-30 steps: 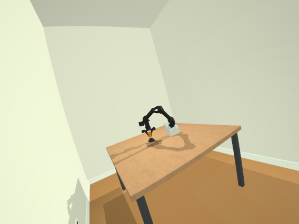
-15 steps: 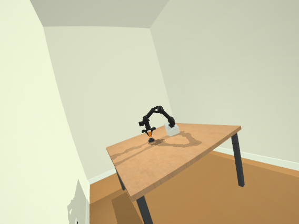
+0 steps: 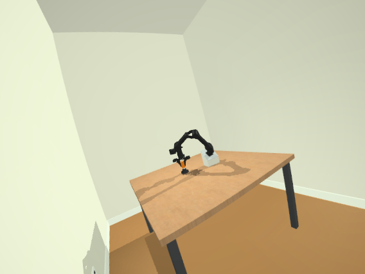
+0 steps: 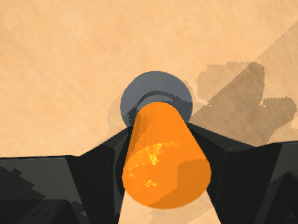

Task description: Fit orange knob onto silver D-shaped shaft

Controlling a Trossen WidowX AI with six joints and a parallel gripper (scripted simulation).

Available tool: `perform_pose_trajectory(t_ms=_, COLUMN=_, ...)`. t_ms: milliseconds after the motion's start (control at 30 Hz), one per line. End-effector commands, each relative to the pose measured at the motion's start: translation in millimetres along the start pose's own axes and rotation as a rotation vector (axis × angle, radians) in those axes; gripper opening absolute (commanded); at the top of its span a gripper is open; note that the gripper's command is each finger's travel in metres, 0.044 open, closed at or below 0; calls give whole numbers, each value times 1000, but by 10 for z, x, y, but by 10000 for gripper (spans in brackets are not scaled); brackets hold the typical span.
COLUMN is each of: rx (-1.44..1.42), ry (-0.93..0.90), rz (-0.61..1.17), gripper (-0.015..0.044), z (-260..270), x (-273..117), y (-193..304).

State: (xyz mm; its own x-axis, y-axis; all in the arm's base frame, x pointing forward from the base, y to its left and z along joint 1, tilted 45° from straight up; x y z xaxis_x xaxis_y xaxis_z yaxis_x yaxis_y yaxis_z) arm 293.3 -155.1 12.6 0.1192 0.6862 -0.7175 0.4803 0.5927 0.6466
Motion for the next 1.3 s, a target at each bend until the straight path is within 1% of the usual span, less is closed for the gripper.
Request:
perform_pose_trajectory(t_ms=0, rx=8, ry=-1, rz=-1, gripper=0, z=-10, x=12, y=-1)
perform_pose_trajectory(t_ms=567, rx=9, ry=-1, rz=-1, gripper=0, z=-23, x=14, y=-4)
perform_pose_trajectory(t_ms=767, rx=8, ry=-1, rz=-2, gripper=0, z=-7, x=-43, y=3)
perform_pose_trajectory(t_ms=1033, rx=210, ry=-2, rz=-1, gripper=0, z=12, x=-22, y=1)
perform_pose_trajectory(t_ms=1267, rx=218, ry=-1, rz=-1, gripper=0, z=-1, x=-9, y=-2)
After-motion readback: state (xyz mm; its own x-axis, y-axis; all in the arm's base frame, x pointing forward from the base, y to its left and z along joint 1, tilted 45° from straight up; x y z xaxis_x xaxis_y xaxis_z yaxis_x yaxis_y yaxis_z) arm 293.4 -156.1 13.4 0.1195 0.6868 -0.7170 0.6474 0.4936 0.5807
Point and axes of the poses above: the point midway between the two fingers, 35 mm back from their tips, its own x axis out along the fingers, its own z axis across the jaws, y = z × x, the point moved 10 cm from there along -x, back along the fingers, and after that the axes turned 11 degrees about -x, right-handed, at the moved point
